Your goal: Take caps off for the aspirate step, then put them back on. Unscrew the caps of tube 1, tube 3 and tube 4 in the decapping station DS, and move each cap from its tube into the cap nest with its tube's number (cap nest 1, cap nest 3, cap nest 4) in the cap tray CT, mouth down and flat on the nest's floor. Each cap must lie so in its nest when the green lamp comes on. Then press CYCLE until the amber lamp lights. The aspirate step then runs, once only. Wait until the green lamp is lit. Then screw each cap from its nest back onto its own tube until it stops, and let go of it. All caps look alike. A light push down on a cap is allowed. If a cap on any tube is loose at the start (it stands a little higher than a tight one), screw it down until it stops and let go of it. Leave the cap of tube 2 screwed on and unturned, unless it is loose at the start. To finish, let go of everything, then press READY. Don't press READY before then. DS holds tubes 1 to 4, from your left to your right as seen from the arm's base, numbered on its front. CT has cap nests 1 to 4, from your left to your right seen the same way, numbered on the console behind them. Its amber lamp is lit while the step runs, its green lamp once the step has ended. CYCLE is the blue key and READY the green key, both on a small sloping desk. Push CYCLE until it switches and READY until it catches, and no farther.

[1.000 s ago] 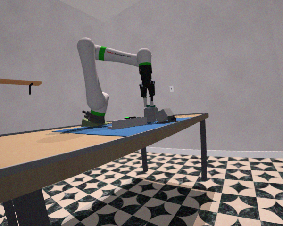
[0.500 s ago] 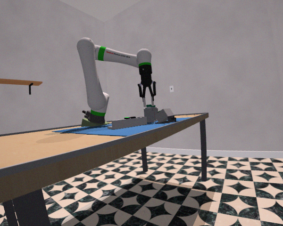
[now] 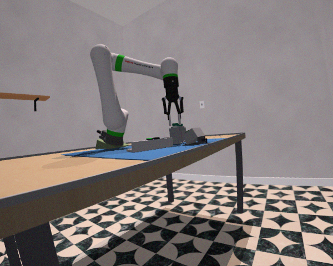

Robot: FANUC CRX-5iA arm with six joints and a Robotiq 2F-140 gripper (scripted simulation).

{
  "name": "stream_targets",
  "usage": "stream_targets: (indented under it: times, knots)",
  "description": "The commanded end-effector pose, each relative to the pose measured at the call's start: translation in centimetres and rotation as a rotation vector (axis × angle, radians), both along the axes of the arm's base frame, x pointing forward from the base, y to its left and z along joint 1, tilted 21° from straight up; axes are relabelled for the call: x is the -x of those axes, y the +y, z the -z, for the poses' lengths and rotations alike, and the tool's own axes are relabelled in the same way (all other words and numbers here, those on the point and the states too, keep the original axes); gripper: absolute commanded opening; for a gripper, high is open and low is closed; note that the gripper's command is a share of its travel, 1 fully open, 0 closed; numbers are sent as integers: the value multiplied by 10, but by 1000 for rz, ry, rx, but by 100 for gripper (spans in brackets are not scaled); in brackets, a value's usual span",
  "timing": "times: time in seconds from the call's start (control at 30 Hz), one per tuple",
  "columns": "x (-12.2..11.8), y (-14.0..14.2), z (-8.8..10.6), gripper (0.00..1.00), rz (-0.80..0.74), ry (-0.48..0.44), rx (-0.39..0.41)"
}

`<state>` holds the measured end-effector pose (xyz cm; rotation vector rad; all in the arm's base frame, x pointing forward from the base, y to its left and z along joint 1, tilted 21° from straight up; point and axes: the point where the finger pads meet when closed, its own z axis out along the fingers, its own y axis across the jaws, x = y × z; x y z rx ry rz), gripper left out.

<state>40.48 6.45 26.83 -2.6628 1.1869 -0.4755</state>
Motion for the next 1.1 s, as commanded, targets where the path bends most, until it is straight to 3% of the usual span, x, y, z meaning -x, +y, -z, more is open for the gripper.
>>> stream_targets:
  times: [0.0,0.07,0.1,0.57,0.9,1.07]
  knots:
    - [0,0,-1,35,-51,16,-4]
    - [0,0,-1,35,-51,16,-4]
    - [0,0,-1,0,-51,16,-4]
    - [0,0,-1,0,-51,16,-4]
    - [-1,0,0,0,415,41,-181]
    - [-1,0,0,0,556,49,-233]
